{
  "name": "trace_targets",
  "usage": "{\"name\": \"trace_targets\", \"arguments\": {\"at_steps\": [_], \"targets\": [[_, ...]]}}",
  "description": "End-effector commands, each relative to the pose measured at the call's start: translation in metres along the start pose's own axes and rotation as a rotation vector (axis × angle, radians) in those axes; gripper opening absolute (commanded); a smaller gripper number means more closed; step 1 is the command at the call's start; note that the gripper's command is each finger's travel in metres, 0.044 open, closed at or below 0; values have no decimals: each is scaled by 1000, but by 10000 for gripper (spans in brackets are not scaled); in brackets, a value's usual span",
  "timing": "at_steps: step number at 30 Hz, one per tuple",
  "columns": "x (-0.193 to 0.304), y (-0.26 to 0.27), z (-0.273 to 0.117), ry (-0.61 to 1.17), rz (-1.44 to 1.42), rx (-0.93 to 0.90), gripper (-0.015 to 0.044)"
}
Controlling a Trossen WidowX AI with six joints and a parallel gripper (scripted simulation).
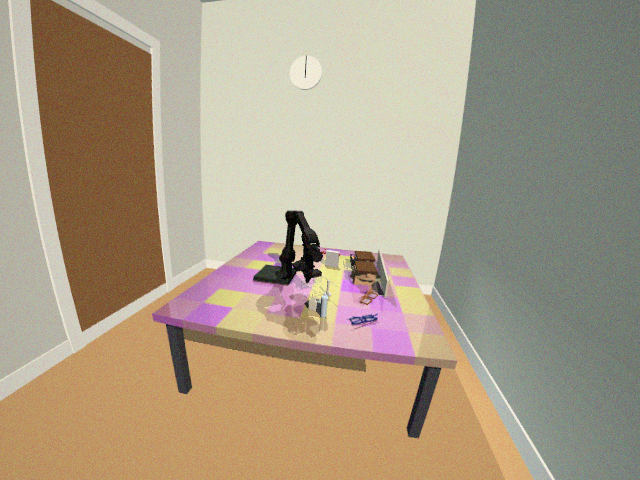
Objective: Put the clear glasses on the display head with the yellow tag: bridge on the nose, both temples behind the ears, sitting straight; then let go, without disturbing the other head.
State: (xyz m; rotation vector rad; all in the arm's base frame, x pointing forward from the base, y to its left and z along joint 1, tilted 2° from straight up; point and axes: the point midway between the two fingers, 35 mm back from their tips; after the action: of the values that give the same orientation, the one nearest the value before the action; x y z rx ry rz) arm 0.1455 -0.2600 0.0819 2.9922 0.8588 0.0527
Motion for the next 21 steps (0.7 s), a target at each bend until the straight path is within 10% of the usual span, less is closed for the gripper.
{"name": "trace_targets", "arguments": {"at_steps": [1, 21], "targets": [[-4, 0, 0, 0, -1, -3, 0], [-3, 0, 0, 0, -1, -3, 0]]}}
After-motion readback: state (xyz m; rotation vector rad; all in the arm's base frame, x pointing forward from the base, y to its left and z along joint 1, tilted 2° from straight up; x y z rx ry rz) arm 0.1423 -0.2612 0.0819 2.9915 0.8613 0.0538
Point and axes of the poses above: the point midway between the two fingers, 35 mm back from their tips, its own z axis out along the fingers, its own y axis across the jaws, x = y × z, and after that the axes turned 2 degrees about z, right-handed
